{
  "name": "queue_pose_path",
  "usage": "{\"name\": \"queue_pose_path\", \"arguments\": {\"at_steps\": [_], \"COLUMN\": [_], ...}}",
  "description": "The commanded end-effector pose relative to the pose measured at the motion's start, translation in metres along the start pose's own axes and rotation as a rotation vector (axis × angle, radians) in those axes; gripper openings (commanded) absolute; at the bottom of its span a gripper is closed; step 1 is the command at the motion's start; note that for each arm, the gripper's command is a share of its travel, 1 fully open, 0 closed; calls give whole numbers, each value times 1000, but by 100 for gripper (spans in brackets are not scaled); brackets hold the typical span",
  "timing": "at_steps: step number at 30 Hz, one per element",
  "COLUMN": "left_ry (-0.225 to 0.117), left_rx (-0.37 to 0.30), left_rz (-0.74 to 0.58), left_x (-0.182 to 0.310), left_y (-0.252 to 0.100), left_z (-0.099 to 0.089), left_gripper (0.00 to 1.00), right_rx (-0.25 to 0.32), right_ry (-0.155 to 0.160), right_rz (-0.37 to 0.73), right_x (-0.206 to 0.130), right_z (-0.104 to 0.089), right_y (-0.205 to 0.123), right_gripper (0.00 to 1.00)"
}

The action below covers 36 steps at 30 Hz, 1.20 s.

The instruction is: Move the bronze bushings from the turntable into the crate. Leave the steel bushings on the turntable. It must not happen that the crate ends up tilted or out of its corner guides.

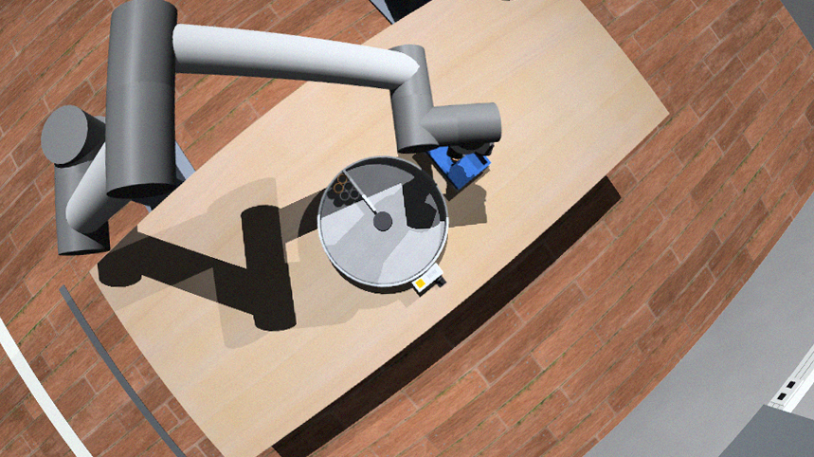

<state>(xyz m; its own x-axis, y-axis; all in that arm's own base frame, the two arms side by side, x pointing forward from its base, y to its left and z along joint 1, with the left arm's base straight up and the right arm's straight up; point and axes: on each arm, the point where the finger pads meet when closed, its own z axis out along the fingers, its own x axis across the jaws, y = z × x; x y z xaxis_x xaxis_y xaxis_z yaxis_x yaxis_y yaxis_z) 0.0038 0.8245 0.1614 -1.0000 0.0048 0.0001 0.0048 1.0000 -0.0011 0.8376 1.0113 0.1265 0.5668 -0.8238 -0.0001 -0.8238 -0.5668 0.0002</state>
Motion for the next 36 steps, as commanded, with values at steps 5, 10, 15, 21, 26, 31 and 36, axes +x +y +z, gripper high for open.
{"name": "queue_pose_path", "arguments": {"at_steps": [5,10,15,21,26,31,36], "left_ry": [0,0,0,0,0,0,0], "left_rx": [-1,-1,-1,-1,-1,-1,-1], "left_rz": [0,0,0,0,0,0,0], "left_x": [0,0,0,0,0,0,0], "left_y": [0,0,0,0,0,0,0], "left_z": [-1,-1,-1,-1,-1,-1,-1], "left_gripper": [100,100,100,100,100,100,100], "right_rx": [2,2,2,1,1,1,1], "right_ry": [-1,-1,-1,-1,-1,-1,-1], "right_rz": [0,0,5,50,175,272,372], "right_x": [0,0,1,14,51,80,109], "right_z": [-2,-2,-2,-2,-1,-1,-1], "right_y": [-1,-1,1,21,76,118,161], "right_gripper": [41,41,39,39,39,39,39]}}
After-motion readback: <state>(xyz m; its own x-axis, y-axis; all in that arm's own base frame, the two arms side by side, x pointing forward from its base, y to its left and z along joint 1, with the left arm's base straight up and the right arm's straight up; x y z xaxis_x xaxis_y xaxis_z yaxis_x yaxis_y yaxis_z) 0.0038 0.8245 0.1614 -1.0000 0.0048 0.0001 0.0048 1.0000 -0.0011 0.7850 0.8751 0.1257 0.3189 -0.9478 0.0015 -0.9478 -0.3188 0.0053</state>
